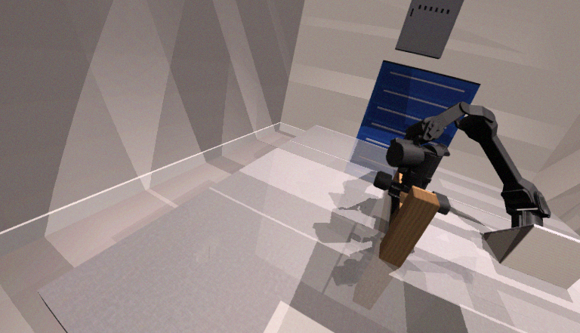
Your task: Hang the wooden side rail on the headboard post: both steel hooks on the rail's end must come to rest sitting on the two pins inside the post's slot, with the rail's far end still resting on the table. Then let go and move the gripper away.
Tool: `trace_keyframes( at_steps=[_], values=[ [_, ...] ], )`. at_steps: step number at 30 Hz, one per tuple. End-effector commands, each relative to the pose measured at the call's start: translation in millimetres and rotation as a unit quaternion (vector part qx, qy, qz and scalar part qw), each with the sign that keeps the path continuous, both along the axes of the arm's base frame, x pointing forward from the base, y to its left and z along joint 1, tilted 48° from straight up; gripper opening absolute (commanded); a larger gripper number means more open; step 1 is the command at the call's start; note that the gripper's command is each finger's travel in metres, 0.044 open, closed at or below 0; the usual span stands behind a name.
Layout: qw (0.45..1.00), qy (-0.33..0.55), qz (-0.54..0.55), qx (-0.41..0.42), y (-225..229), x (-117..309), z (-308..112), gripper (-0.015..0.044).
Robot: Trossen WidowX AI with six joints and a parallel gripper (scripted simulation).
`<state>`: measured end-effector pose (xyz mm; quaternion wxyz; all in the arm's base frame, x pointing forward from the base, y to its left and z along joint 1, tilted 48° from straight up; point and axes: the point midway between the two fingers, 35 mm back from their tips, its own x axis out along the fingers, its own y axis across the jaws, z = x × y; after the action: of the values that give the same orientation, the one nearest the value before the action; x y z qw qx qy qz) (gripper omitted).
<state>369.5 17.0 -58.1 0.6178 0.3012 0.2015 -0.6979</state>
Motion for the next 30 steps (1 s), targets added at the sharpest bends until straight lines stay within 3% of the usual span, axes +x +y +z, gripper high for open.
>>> trace_keyframes(
  at_steps=[1,30],
  values=[
    [1.0,-0.003,0.005,0.002,6.0,0.0,-0.4,0.0],
    [1.0,-0.003,0.005,0.002,8.6,1.1,-1.6,0.0]
  ],
)
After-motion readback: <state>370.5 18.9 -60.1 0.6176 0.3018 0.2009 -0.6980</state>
